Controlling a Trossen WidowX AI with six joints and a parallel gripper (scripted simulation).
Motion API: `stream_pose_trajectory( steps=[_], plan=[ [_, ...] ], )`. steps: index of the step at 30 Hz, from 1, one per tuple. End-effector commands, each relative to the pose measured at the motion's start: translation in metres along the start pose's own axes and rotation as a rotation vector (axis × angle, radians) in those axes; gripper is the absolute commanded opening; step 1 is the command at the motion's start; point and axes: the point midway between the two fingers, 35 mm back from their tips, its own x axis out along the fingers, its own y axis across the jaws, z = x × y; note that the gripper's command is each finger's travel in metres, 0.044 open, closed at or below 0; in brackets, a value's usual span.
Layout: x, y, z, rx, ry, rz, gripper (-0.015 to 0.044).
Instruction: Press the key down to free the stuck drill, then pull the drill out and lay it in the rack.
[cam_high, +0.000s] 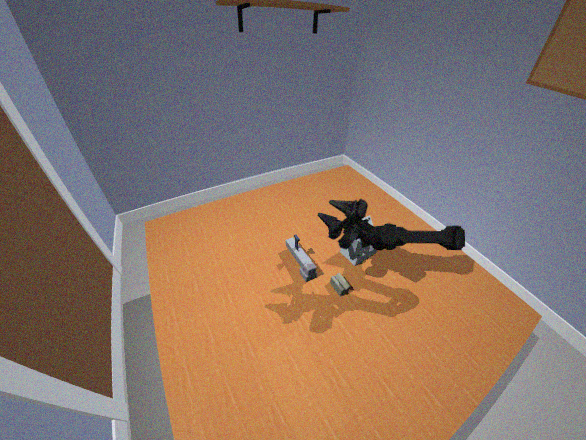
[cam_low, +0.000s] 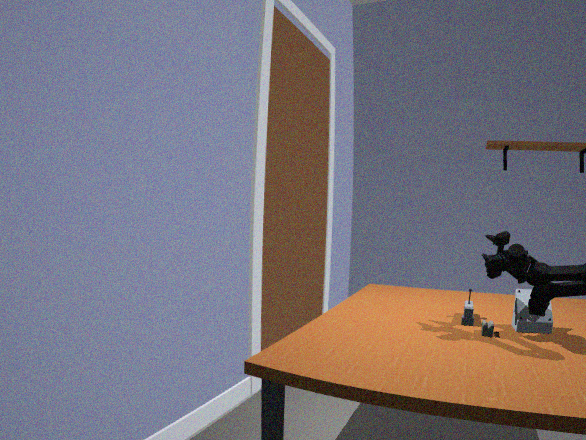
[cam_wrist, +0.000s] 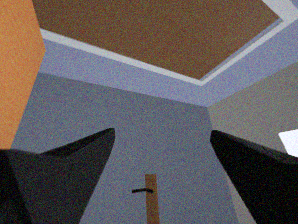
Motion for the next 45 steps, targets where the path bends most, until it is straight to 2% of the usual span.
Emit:
stream_pose_trajectory(
  steps=[1,9,15,21,28,36,45],
  plan=[
    [0.000,0.000,0.000,0.000,0.000,0.000,0.0374],
    [0.001,0.001,0.000,-0.002,0.000,0.010,0.0164],
    [0.029,0.029,0.011,-0.043,0.021,0.329,0.0006],
    [0.050,0.068,0.014,-0.015,0.072,0.705,0.0000],
    [0.060,0.112,0.011,0.115,0.171,1.143,0.0000],
    [0.062,0.150,0.002,0.347,0.347,1.533,0.0000],
    [0.061,0.169,0.009,0.678,0.526,1.945,0.0000]
  ],
)
